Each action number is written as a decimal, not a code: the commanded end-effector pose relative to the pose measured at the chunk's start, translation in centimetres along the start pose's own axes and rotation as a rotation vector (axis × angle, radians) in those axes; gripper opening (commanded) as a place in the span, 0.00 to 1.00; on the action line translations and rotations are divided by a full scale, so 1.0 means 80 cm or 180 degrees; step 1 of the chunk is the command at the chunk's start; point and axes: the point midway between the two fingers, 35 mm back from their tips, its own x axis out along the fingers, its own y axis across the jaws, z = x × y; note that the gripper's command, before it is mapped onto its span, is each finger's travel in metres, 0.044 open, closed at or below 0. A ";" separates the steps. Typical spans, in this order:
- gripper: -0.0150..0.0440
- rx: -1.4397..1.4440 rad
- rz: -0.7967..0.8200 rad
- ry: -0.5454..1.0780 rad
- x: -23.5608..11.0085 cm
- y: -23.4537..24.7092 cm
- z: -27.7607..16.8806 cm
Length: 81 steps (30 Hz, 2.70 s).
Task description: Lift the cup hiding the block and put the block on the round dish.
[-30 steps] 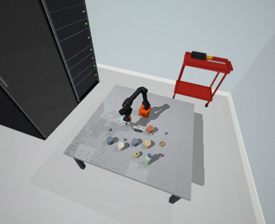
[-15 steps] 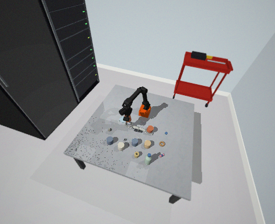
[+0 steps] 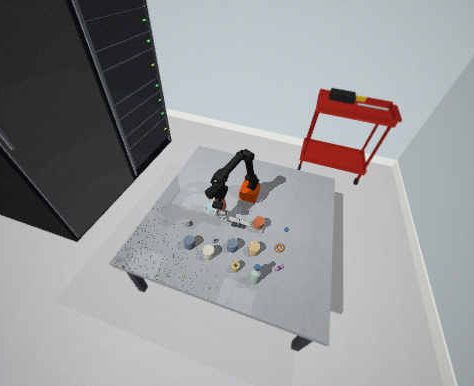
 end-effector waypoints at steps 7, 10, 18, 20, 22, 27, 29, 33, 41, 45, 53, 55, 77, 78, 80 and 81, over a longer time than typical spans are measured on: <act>0.25 0.0000 0.0002 -0.0002 0.002 -0.003 0.005; 0.25 0.0001 0.0003 -0.0007 0.012 -0.018 0.025; 0.25 0.0004 0.0004 -0.0021 0.038 -0.068 0.075; 0.25 0.0005 0.0003 -0.0025 0.044 -0.082 0.085; 0.25 0.0006 0.0003 -0.0030 0.050 -0.097 0.095; 0.25 0.0007 0.0002 -0.0040 0.066 -0.134 0.117; 0.25 0.0008 0.0001 -0.0045 0.072 -0.150 0.124; 0.25 0.0009 -0.0001 -0.0054 0.084 -0.182 0.136; 0.25 0.0012 -0.0007 -0.0074 0.107 -0.248 0.150; 0.25 0.0013 -0.0010 -0.0080 0.114 -0.268 0.152; 0.25 0.0013 -0.0010 -0.0080 0.144 -0.268 0.153; 0.25 0.0013 -0.0010 -0.0079 0.158 -0.268 0.153; 0.39 0.0027 -0.0022 -0.0075 0.181 -0.269 0.153; 0.43 0.0027 -0.0022 -0.0075 0.181 -0.269 0.153; 0.52 0.0027 -0.0022 -0.0075 0.181 -0.269 0.153; 0.57 0.0027 -0.0022 -0.0075 0.181 -0.269 0.153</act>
